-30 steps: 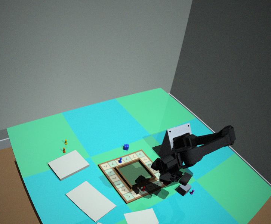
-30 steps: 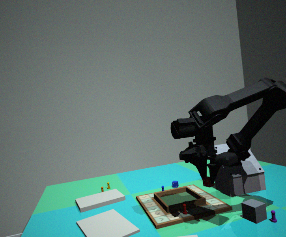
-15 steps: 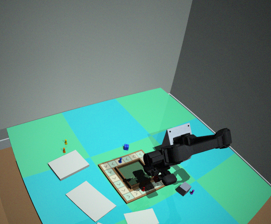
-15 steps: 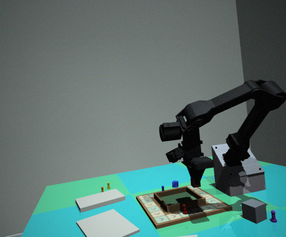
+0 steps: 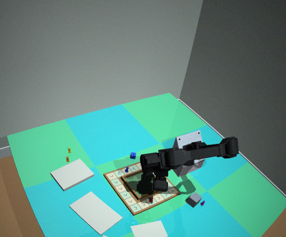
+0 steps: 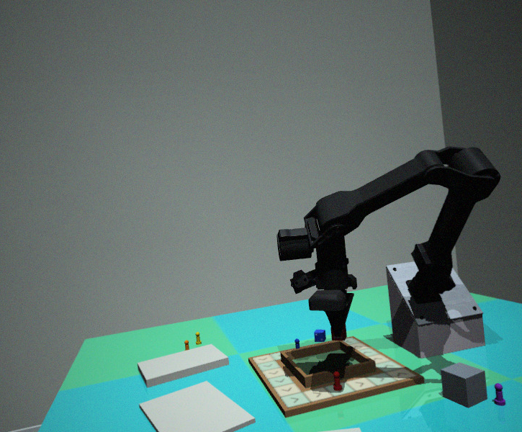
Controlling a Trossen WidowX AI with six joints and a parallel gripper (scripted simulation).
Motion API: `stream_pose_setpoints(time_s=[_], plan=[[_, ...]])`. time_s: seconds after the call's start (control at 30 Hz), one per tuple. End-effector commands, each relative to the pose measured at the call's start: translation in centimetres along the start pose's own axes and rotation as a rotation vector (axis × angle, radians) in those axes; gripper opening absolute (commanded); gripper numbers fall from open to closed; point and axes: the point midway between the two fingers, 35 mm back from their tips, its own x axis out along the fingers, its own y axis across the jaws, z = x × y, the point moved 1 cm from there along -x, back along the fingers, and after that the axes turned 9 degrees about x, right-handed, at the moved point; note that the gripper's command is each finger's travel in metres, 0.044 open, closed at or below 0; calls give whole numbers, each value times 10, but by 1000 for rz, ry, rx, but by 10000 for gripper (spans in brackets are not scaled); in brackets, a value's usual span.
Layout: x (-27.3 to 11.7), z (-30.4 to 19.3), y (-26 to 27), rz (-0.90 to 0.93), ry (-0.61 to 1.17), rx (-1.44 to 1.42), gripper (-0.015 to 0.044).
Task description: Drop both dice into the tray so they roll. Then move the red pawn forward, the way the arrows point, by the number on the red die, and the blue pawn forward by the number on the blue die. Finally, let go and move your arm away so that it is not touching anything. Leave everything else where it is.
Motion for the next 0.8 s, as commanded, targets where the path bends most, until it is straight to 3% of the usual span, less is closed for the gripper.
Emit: stream_pose_setpoints(time_s=[0.0,0.77], plan=[[3,12,-9,-3,-2,135,0],[20,63,-63,4,12,908,0]])
